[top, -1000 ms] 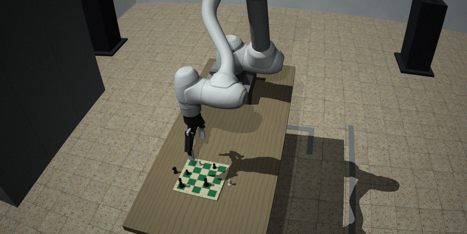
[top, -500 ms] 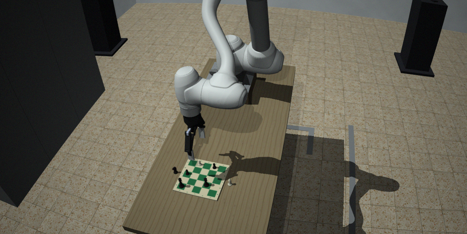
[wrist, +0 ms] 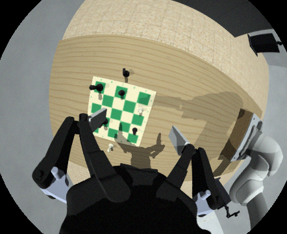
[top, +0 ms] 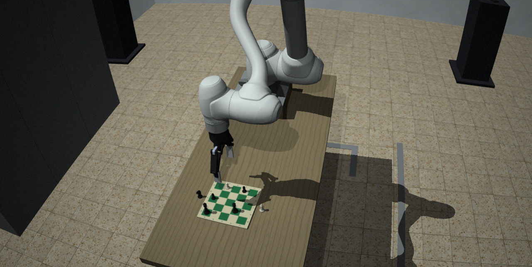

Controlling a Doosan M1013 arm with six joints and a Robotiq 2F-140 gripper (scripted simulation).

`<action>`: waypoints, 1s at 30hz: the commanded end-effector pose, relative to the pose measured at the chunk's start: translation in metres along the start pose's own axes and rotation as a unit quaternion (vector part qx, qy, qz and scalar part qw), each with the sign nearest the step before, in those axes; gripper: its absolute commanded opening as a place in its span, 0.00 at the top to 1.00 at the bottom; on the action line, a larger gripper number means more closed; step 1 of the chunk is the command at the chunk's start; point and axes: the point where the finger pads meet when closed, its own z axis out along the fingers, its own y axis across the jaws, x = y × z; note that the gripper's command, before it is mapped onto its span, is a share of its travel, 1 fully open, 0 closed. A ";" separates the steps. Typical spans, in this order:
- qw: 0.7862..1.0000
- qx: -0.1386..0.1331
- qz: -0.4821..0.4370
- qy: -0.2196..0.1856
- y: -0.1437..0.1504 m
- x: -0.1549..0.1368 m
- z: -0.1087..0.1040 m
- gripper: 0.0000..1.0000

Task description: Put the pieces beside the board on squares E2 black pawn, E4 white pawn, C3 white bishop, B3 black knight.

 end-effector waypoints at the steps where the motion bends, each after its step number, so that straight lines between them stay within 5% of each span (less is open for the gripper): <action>1: 1.000 -0.001 0.000 0.000 0.000 0.003 -0.003 0.00; 8: 0.999 -0.001 -0.045 0.000 -0.003 -0.002 -0.003 0.00; 14: 0.979 -0.001 -0.205 0.000 -0.014 -0.019 -0.003 0.00; 22: 0.887 0.000 -0.462 0.005 -0.036 -0.061 -0.003 0.00; 24: 0.887 0.000 -0.462 0.005 -0.036 -0.061 -0.003 0.00; 25: 0.848 0.000 -0.529 0.005 -0.039 -0.068 -0.003 0.00; 30: 0.755 0.000 -0.656 0.011 -0.053 -0.102 -0.002 0.00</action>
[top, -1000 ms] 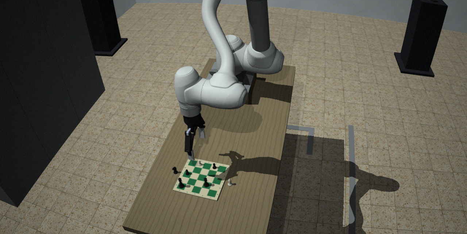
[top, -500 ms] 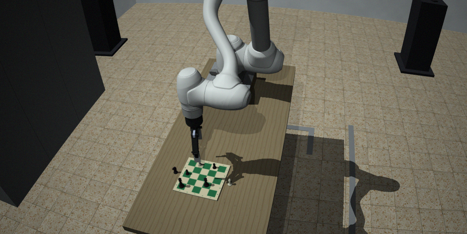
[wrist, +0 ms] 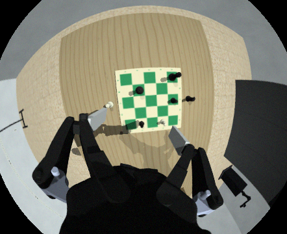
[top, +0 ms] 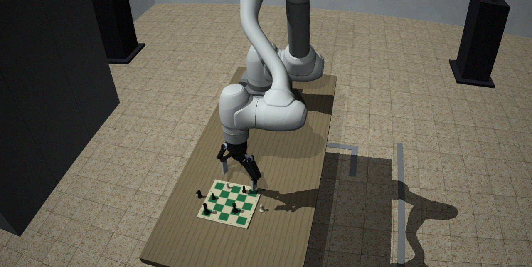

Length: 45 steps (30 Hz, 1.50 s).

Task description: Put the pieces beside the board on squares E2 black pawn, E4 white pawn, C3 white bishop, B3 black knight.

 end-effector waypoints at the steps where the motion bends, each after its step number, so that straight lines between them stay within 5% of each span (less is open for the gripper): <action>1: 0.990 0.006 -0.139 -0.005 -0.029 0.000 -0.001 0.00; 9: 0.922 0.004 -0.388 0.004 -0.077 -0.003 -0.001 0.00; 11: 0.922 0.004 -0.388 0.004 -0.077 -0.003 -0.001 0.00; 12: 0.889 0.004 -0.457 0.005 -0.081 -0.003 -0.001 0.00; 18: 0.788 0.003 -0.615 0.007 -0.097 -0.005 -0.001 0.00; 24: 0.657 0.011 -0.753 0.001 -0.100 -0.005 -0.001 0.00; 25: 0.633 0.015 -0.774 -0.001 -0.100 -0.005 -0.001 0.78; 26: 0.612 0.020 -0.790 -0.002 -0.100 -0.005 -0.001 0.78; 45: 0.612 0.020 -0.790 -0.002 -0.100 -0.005 -0.001 0.78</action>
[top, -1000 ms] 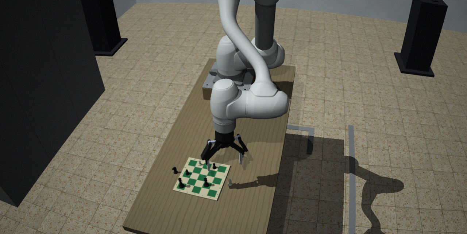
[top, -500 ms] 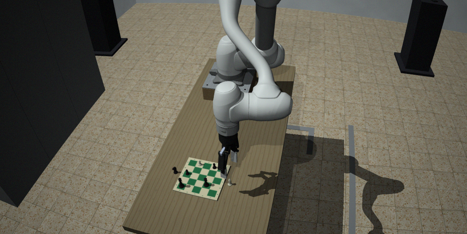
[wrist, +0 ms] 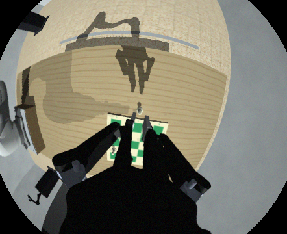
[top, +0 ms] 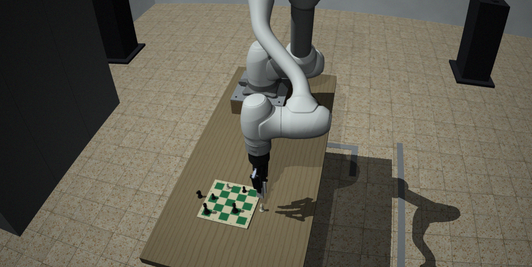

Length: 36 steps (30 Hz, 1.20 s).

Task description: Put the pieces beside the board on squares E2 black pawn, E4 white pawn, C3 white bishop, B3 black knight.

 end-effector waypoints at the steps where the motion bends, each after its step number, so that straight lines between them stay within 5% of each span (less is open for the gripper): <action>1: 1.000 0.003 0.002 0.001 0.001 -0.003 -0.001 0.78; 36: 1.000 0.003 0.001 0.001 0.001 -0.003 0.009 0.78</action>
